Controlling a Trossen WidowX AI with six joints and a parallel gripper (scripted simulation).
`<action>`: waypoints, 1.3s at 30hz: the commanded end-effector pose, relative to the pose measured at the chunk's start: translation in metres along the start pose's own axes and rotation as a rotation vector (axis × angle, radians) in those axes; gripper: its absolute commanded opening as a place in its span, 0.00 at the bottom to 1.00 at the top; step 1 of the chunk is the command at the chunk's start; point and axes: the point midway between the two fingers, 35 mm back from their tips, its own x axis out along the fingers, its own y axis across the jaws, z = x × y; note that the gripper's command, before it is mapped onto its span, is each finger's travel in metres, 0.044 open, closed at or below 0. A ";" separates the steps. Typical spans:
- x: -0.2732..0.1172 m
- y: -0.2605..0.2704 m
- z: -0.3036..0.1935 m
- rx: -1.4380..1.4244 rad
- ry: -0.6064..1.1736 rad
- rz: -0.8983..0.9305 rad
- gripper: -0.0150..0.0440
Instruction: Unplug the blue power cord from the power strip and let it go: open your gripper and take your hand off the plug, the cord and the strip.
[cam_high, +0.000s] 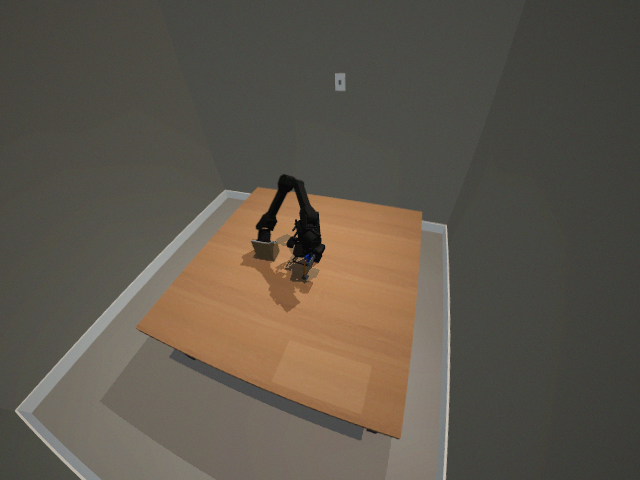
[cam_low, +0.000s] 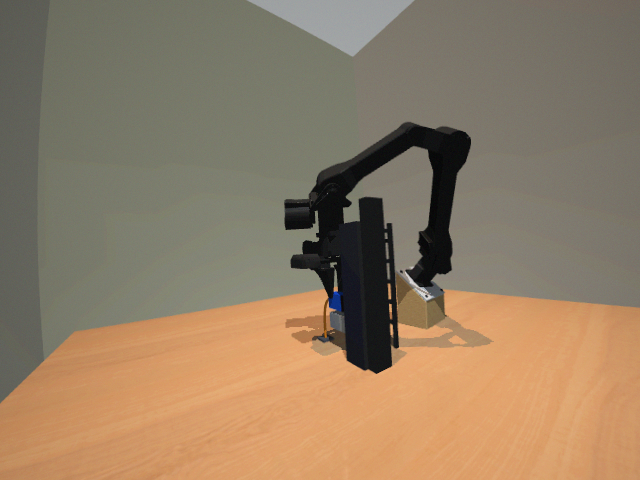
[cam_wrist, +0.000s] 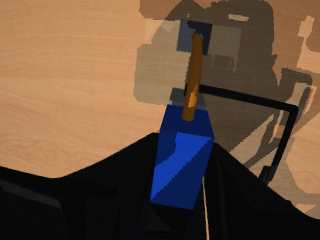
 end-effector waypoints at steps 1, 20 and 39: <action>-0.001 0.001 0.010 0.001 -0.007 0.003 0.25; -0.005 0.002 0.041 0.003 -0.009 0.004 0.25; -0.003 0.000 0.039 0.005 -0.004 0.003 0.88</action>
